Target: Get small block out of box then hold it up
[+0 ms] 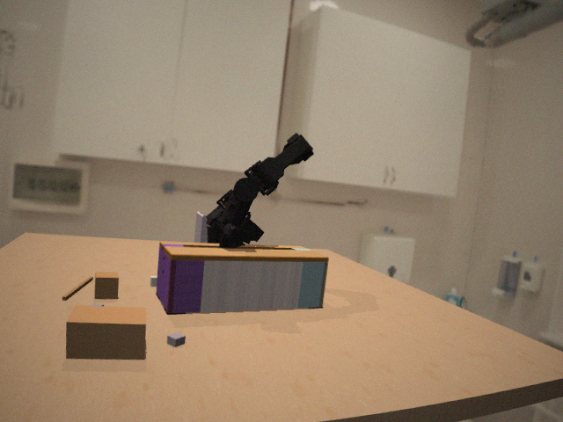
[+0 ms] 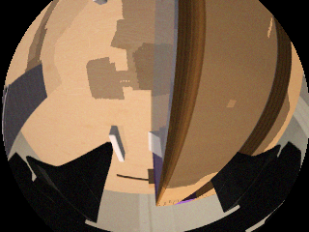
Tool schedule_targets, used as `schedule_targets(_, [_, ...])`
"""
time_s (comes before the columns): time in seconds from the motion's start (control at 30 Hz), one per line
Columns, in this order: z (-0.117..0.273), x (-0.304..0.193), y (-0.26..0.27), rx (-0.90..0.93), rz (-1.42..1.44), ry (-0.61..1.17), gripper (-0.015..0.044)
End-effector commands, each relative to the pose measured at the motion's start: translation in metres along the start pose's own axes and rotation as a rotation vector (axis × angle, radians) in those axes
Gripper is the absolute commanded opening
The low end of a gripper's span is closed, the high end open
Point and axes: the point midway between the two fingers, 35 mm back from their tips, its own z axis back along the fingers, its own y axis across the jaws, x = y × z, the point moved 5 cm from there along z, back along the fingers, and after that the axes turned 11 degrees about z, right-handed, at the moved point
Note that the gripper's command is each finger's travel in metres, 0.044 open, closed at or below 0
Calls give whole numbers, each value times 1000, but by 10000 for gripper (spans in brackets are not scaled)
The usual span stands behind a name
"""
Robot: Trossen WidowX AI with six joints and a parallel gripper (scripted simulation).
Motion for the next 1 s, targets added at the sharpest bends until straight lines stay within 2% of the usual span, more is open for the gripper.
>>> schedule_targets(0.0, [-2,-6,1,-1,0,0,400])
schedule_targets(0.97, [-12,-33,6,-1,0,2,400])
